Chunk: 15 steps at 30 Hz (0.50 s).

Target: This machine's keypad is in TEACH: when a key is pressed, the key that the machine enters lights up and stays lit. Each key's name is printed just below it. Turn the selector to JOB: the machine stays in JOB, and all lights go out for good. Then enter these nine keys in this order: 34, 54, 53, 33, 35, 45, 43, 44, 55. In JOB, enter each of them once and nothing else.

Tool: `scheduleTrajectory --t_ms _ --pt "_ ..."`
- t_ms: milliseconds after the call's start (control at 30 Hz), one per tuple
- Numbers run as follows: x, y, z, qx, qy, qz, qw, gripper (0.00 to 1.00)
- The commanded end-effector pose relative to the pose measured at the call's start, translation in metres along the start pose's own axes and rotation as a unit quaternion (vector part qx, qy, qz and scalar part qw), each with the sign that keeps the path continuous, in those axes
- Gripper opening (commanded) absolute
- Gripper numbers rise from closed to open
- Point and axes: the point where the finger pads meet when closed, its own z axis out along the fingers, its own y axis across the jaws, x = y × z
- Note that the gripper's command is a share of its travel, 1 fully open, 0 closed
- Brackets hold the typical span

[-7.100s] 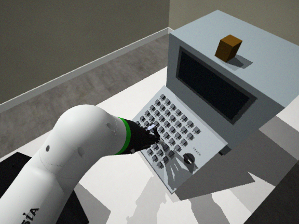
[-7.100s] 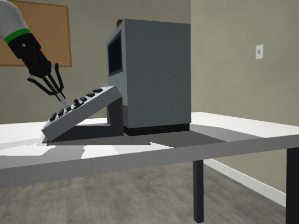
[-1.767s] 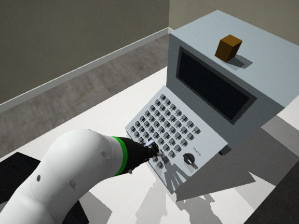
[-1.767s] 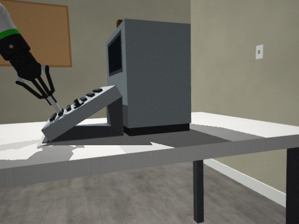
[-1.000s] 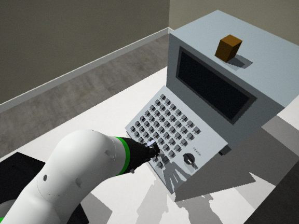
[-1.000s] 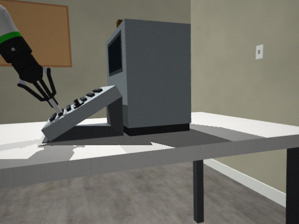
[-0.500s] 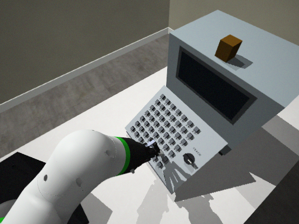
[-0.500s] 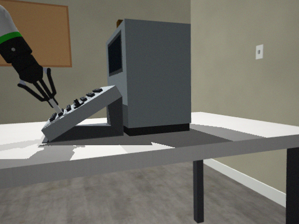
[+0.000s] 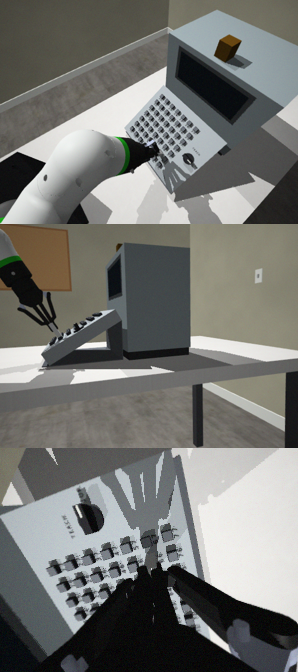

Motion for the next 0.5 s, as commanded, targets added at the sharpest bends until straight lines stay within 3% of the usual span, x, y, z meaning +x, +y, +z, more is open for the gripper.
scheduleTrajectory --t_ms 0,467 --pt "0.0 0.0 0.0 0.0 0.0 0.0 1.0 0.0" --pt "0.0 0.0 -0.013 0.0 0.0 0.0 1.0 0.0"
